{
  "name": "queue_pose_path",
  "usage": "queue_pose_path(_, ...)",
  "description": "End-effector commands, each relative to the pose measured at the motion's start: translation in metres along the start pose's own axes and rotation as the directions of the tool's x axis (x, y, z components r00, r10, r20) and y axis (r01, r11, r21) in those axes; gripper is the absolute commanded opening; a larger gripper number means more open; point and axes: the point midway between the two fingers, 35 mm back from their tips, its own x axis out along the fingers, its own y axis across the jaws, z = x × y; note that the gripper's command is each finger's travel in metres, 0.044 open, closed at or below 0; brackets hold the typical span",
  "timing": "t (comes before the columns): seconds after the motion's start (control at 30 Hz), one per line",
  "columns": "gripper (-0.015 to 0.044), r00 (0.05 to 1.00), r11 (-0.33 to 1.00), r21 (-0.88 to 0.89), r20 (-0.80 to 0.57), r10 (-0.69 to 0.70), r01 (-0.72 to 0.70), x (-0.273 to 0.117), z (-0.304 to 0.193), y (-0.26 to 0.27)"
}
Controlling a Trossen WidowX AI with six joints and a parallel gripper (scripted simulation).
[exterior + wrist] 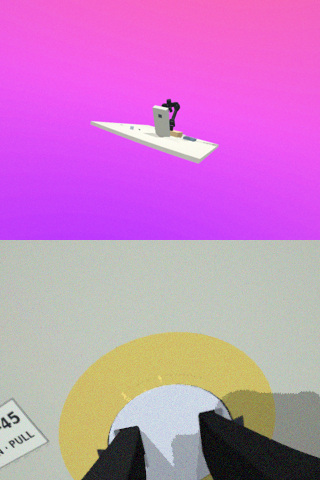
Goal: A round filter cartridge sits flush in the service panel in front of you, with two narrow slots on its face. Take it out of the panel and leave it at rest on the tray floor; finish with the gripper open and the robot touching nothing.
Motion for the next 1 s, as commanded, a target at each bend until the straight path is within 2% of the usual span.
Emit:
queue_pose_path(0.0, 0.0, 1.0, 1.0, -0.001, -0.007, 0.005, -0.005, -0.025, 0.0, 0.002)
queue_pose_path(0.27, 0.0, 1.0, 0.999, -0.044, -0.009, 0.004, -0.005, -0.067, -0.002, 0.0)
queue_pose_path(0.6, 0.0, 1.0, 0.999, -0.045, -0.01, 0.004, -0.005, -0.068, -0.004, -0.001)
queue_pose_path(0.97, 0.0, 1.0, 0.999, -0.046, -0.011, 0.004, -0.004, -0.064, -0.037, -0.015)
